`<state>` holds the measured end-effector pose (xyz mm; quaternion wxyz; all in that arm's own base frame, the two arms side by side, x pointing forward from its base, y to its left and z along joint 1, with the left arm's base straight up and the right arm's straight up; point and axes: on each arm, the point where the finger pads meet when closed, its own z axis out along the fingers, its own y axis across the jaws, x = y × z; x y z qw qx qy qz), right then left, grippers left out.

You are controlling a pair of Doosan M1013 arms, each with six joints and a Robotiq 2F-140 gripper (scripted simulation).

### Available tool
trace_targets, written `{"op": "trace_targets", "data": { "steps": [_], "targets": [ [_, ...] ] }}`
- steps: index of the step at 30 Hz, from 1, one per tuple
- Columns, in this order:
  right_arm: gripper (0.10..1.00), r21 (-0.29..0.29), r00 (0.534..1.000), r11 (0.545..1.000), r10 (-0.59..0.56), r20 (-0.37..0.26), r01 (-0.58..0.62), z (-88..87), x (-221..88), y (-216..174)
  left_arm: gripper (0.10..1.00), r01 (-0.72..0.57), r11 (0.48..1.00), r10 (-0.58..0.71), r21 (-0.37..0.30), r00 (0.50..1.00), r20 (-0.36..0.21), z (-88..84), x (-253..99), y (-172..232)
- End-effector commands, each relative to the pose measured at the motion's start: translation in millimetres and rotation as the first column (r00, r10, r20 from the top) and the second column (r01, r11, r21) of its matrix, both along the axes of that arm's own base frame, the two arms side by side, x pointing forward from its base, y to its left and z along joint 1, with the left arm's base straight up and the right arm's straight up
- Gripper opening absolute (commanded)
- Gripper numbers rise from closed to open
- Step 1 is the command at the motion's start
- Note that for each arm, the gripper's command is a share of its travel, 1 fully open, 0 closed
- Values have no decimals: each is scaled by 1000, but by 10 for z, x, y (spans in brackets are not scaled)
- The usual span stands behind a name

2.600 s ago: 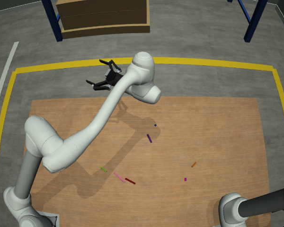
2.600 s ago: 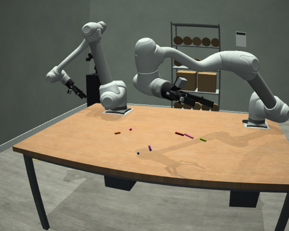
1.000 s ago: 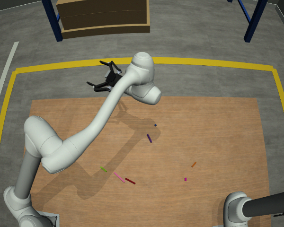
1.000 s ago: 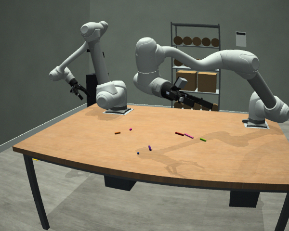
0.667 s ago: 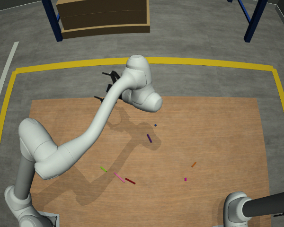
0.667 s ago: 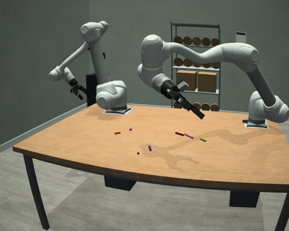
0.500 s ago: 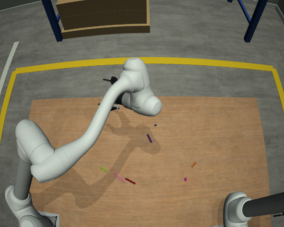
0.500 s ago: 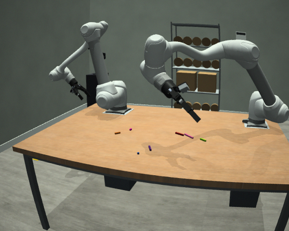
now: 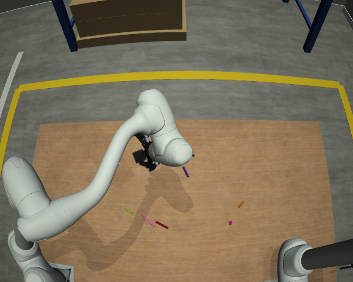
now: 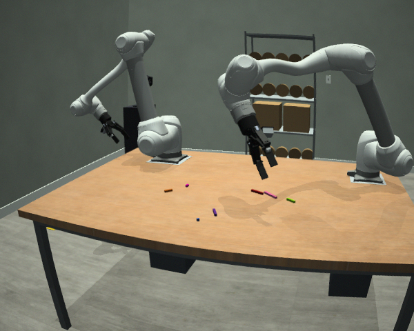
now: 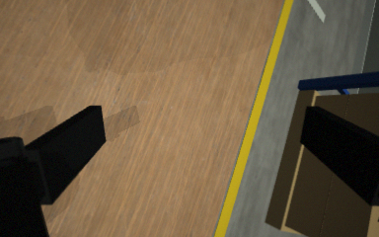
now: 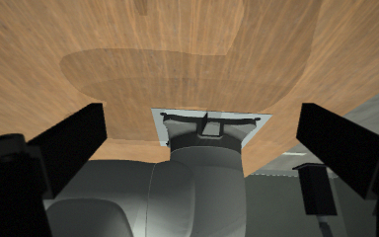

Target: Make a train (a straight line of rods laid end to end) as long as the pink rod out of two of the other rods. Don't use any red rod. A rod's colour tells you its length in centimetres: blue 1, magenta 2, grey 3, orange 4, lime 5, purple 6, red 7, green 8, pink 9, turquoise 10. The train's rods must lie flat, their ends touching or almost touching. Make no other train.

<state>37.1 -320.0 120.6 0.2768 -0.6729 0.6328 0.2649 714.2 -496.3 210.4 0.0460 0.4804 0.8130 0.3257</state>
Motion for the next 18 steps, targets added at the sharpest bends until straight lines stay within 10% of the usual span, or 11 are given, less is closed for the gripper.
{"op": "trace_targets", "data": {
  "steps": [1, 18],
  "targets": [
    [1000, -1, 1000, 1000, 0, 0, 0, 4, 1, -3, 1000, -87, 988, 89, -125, 996, 10, -109, -385, -101],
    [1000, -1, 1000, 1000, 0, 0, 0, 4, 1, -3, 1000, -543, 703, 525, -459, 832, -179, -434, -2106, -453]
  ]
}}
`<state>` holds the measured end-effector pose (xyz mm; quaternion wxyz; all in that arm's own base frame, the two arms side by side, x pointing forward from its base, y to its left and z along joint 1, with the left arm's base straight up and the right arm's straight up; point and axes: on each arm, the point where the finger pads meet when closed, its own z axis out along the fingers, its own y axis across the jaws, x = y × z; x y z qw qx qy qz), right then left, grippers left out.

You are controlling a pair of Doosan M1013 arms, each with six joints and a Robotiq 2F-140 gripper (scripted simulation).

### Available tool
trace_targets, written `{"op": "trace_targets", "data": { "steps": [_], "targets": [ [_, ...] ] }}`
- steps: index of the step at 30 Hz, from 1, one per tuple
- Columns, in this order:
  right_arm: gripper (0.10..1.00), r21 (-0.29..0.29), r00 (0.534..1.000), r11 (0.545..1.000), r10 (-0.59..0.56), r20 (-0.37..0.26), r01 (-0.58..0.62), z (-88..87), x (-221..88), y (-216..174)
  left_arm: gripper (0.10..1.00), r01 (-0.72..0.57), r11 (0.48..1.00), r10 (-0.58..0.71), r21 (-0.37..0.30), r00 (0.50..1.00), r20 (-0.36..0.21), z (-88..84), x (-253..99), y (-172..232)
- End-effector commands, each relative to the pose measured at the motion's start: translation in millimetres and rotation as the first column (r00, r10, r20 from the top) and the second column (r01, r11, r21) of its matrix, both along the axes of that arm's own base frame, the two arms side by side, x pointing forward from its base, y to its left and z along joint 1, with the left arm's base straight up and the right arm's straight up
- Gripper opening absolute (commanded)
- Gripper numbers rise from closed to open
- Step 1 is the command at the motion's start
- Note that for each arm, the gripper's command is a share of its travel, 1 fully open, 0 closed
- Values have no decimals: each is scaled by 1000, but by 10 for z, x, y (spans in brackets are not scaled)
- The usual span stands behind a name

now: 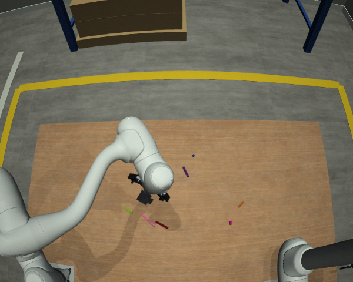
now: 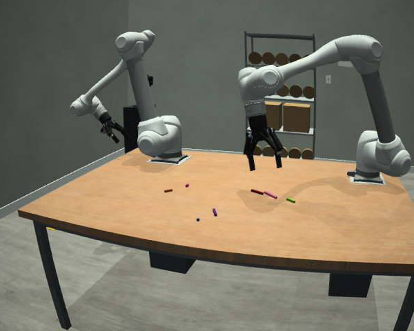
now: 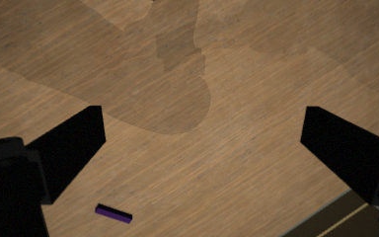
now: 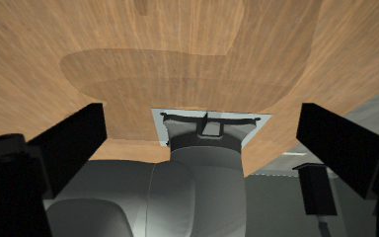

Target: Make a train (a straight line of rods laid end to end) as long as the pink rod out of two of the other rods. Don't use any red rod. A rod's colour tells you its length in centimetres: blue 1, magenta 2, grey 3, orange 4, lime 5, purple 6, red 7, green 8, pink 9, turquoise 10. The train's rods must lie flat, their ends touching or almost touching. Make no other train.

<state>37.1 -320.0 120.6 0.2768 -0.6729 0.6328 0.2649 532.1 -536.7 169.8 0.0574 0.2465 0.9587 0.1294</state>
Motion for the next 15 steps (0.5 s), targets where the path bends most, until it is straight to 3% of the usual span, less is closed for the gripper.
{"op": "trace_targets", "data": {
  "steps": [1, 5, 10, 15],
  "targets": [
    [1000, -1, 1000, 1000, 0, 0, 0, 4, 1, -3, 1000, -129, 988, 128, -89, 992, -22, -41, -408, -68],
    [1000, -1, 1000, 1000, 0, 0, 0, 4, 1, -3, 1000, -262, 953, 254, -153, 965, -70, -72, -803, -124],
    [1000, -1, 1000, 1000, 0, 0, 0, 4, 1, -3, 1000, -444, 871, 419, -212, 895, -153, -95, -1333, -183],
    [1000, -1, 1000, 1000, 0, 0, 0, 4, 1, -3, 1000, -485, 847, 455, -220, 873, -174, -97, -1450, -193]
  ]
}}
